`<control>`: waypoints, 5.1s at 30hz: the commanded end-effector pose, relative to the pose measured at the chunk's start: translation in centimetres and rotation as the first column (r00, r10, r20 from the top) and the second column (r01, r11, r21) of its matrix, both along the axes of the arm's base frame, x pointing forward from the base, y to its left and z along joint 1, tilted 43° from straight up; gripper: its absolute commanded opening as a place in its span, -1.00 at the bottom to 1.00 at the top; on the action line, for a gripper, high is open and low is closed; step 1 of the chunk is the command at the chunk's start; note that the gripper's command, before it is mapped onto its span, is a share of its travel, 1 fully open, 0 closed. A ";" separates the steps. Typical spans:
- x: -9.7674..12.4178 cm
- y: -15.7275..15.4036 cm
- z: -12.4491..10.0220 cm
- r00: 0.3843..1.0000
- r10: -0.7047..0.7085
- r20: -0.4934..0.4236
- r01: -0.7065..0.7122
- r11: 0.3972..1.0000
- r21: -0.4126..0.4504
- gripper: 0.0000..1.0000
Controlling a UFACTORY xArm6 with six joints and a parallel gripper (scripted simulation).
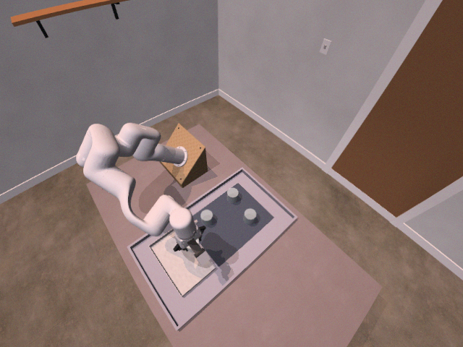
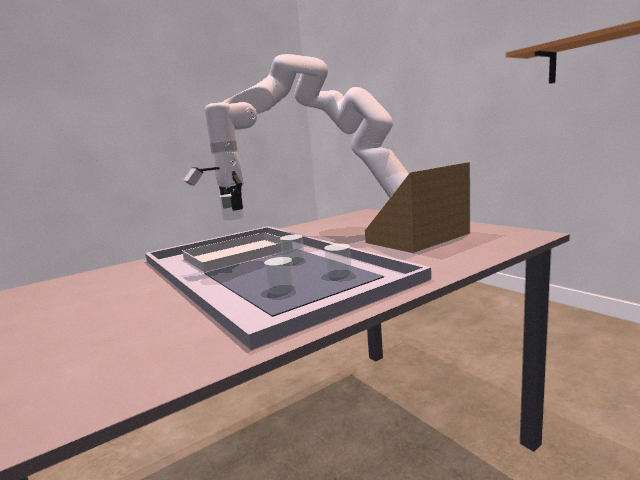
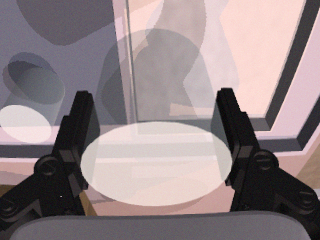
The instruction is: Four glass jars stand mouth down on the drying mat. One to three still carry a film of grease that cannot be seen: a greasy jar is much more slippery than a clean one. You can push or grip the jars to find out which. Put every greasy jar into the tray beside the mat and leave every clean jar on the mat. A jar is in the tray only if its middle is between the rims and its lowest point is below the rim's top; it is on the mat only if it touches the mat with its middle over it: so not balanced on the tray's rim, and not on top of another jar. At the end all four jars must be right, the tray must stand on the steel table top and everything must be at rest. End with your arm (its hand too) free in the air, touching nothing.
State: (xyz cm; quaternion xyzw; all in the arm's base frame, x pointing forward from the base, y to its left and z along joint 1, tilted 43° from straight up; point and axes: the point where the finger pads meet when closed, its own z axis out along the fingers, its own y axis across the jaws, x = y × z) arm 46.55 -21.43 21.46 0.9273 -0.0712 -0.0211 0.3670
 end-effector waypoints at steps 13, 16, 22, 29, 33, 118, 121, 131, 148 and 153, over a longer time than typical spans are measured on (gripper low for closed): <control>-2.2 -3.2 3.4 1.000 0.002 0.003 -0.002 1.000 0.000 -1.00; -2.3 -3.4 3.6 1.000 0.002 0.003 -0.002 1.000 0.000 -1.00; -3.2 -4.6 4.9 1.000 0.002 0.003 -0.002 1.000 0.000 -1.00; -3.3 -4.8 5.1 1.000 0.002 0.003 -0.002 1.000 0.000 -1.00; -3.3 -4.8 5.1 1.000 0.002 0.003 -0.002 1.000 0.000 -1.00; -4.4 -13.4 -4.2 1.000 0.002 0.003 -0.002 1.000 0.000 1.00; -4.4 -13.4 -4.2 1.000 0.002 0.003 -0.002 1.000 0.000 1.00; -4.4 -13.4 -4.2 1.000 0.002 0.003 -0.002 1.000 0.000 1.00; -3.9 -9.4 0.1 1.000 0.002 0.003 -0.002 1.000 0.000 1.00; -3.8 -8.6 0.9 1.000 0.002 0.003 -0.002 1.000 0.000 1.00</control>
